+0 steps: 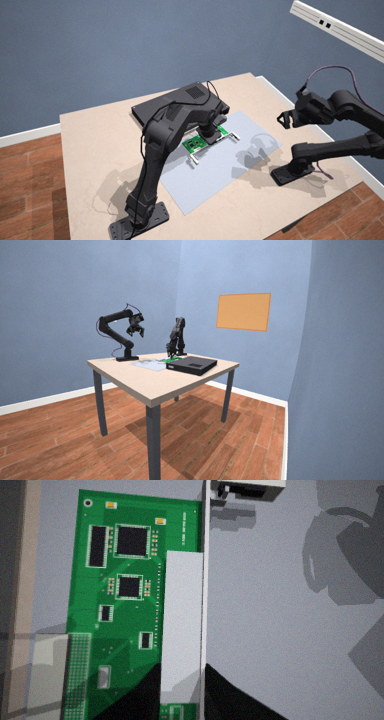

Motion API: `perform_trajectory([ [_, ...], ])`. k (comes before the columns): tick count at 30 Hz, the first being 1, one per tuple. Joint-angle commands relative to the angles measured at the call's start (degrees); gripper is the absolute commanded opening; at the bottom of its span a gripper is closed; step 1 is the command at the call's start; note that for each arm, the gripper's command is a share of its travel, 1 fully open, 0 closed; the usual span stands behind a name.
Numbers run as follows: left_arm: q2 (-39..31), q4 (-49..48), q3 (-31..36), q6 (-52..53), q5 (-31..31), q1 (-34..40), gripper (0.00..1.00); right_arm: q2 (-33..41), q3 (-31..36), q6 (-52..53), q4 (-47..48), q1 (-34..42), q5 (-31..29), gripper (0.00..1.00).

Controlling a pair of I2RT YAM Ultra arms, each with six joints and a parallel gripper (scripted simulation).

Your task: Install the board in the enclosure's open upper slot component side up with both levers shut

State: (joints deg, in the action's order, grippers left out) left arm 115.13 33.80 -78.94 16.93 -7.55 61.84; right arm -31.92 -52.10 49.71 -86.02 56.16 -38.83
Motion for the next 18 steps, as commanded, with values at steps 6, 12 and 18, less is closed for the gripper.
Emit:
perform_trajectory([
  [6, -1.1, -0.7, -2.2, 0.1, -0.3, -0.2, 0.19, -1.4, -10.8, -14.2, -2.3, 14.7, 6.6, 1.0],
  [12, -1.1, -0.7, -2.2, 0.1, -0.3, -0.2, 0.19, -2.1, -16.5, -19.9, -3.1, 23.5, 9.7, 1.0],
  [18, -1.1, -0.7, -2.2, 0.1, -0.3, -0.2, 0.19, -2.9, -20.9, -23.3, -3.3, 29.4, 11.8, 1.0],
])
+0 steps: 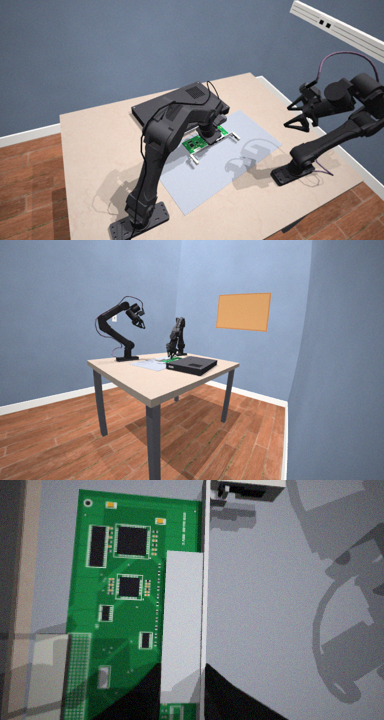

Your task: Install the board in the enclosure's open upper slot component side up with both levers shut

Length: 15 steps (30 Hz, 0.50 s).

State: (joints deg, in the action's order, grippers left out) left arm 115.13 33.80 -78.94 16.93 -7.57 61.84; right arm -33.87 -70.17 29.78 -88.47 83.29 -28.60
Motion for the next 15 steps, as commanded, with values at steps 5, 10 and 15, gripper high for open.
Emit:
perform_trajectory([
  [5, -1.1, -0.7, -2.2, 0.1, -0.3, -0.2, 0.19, -1.3, -4.3, -3.5, -0.9, 3.6, 1.4, 1.0],
  [10, -1.1, -0.7, -2.2, 0.1, -0.3, -0.2, 0.19, -1.3, -4.4, -3.4, -0.8, 3.3, 1.6, 1.0],
  [15, -1.1, -0.7, -2.2, 0.1, -0.3, -0.2, 0.19, -0.9, -3.8, -3.5, -0.8, 3.3, 1.9, 1.0],
])
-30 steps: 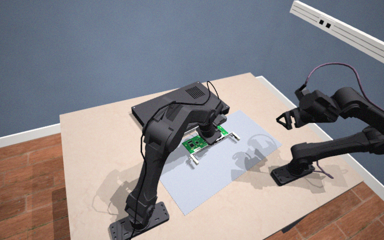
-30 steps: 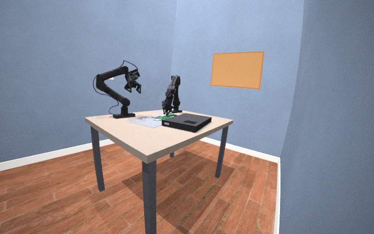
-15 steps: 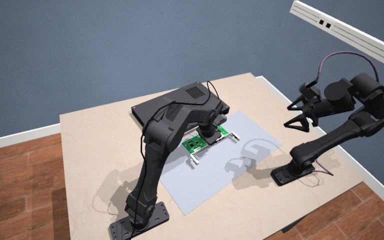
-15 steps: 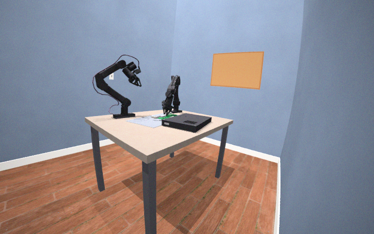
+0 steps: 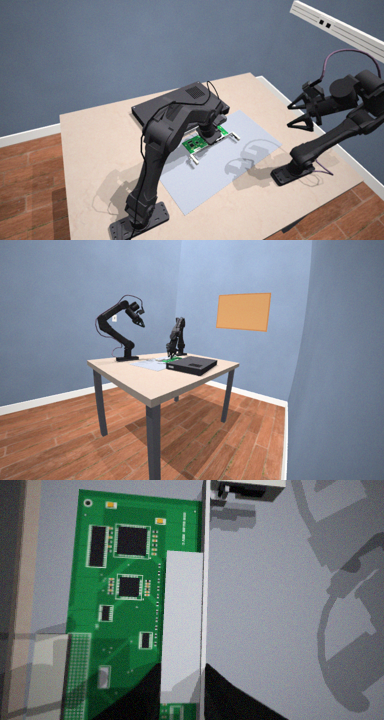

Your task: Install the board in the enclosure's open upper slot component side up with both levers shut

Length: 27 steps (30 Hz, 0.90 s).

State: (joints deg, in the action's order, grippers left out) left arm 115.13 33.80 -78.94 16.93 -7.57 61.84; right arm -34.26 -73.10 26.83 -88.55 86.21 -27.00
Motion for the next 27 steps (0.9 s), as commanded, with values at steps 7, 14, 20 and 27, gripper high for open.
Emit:
perform_trajectory([
  [7, 0.3, 4.1, -8.6, 0.5, -0.8, -0.6, 0.19, -0.5, -0.8, -0.7, -0.6, 0.2, 0.4, 1.0],
  [14, 1.1, -0.1, -8.3, 2.9, -1.1, -1.7, 0.19, -0.5, -0.8, -0.7, -0.6, 0.1, 0.4, 1.0],
  [20, 0.4, -1.4, -6.5, 3.1, -0.8, -3.3, 0.19, -0.5, -0.8, -0.8, -0.6, 0.1, 0.5, 1.0],
  [27, 0.5, -1.4, -6.6, 3.0, -0.8, -3.3, 0.19, -0.5, -0.8, -0.8, -0.6, 0.1, 0.5, 1.0],
])
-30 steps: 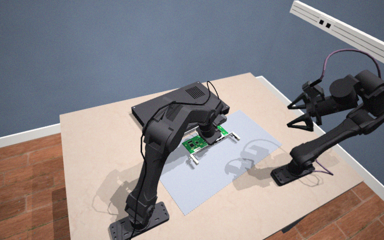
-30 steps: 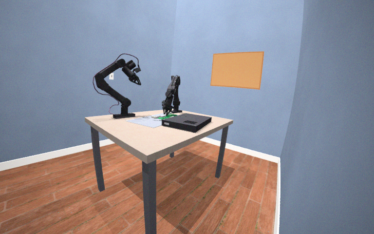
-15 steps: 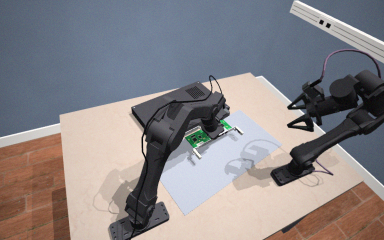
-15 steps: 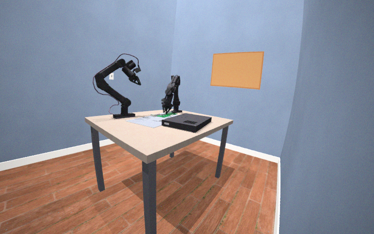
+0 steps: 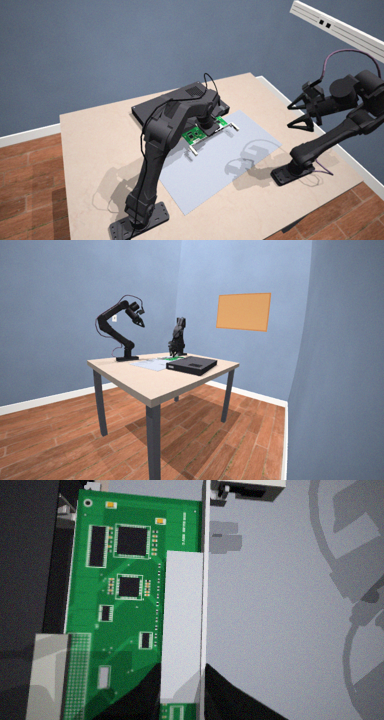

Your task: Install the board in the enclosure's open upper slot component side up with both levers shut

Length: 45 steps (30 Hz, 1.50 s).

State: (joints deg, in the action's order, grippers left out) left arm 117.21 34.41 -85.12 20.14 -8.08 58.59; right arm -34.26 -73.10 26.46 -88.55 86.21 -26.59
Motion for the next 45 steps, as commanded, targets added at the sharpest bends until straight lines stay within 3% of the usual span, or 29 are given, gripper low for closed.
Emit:
perform_trajectory([
  [1, -1.6, -2.1, -0.4, -0.2, -0.3, 0.0, 0.19, -0.5, -0.8, -0.4, -0.6, 0.1, 0.1, 1.0],
  [8, -1.0, -1.9, -1.3, -0.1, -0.3, 0.0, 0.19, -0.5, -0.8, -0.4, -0.6, 0.1, 0.1, 1.0],
  [16, -1.8, -5.6, 3.8, -0.2, -0.2, 0.5, 0.19, -0.5, -0.8, -0.4, -0.6, 0.1, 0.1, 1.0],
  [45, -2.0, -2.3, 1.4, -0.2, -0.1, 0.3, 0.19, -0.5, -0.8, -0.4, -0.6, 0.1, 0.1, 1.0],
])
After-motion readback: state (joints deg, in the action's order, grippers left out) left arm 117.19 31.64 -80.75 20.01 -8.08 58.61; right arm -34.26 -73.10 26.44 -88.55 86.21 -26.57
